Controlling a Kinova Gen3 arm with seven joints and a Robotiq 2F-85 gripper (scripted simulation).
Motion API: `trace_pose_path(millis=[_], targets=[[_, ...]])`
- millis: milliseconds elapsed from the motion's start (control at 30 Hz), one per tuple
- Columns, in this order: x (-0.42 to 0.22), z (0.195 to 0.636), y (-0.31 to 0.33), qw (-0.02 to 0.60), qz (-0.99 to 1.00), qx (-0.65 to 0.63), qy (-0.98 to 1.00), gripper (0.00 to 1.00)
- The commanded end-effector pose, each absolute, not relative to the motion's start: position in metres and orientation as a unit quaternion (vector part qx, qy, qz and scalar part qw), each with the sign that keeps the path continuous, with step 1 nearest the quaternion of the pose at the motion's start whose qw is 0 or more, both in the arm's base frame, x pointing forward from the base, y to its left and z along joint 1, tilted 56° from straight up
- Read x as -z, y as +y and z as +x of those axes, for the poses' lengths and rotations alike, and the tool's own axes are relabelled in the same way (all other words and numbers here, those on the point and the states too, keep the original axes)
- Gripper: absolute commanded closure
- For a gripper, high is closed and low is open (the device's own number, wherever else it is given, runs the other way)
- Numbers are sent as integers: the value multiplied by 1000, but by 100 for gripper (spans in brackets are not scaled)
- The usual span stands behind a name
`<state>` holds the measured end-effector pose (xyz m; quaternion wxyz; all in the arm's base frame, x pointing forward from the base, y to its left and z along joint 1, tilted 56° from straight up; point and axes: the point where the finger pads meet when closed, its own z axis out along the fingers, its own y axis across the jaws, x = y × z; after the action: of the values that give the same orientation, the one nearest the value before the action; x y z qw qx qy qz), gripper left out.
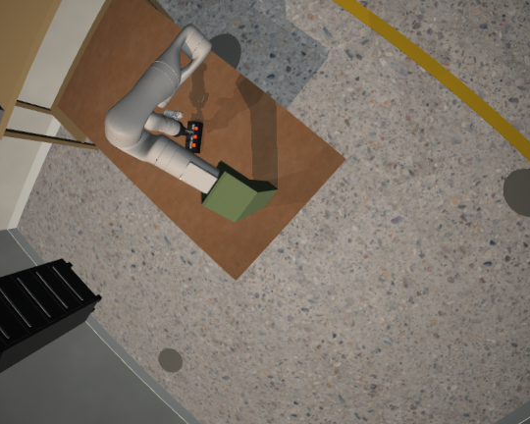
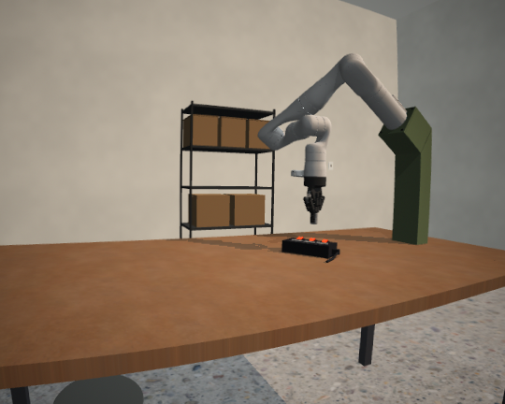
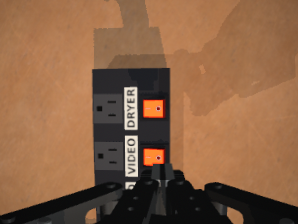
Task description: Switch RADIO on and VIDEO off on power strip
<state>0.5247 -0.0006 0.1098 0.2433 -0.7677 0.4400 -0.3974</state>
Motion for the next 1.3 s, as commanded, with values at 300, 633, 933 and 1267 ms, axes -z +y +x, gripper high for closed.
trace_pose_path(millis=[300, 633, 933, 1267], targets=[[-110, 525, -1, 243, -768, 398, 440, 100], [-110, 525, -1, 243, -768, 398, 440, 100], [-108, 527, -1, 243, -768, 398, 440, 100], [-104, 533, -1, 243, -768, 398, 440, 100]])
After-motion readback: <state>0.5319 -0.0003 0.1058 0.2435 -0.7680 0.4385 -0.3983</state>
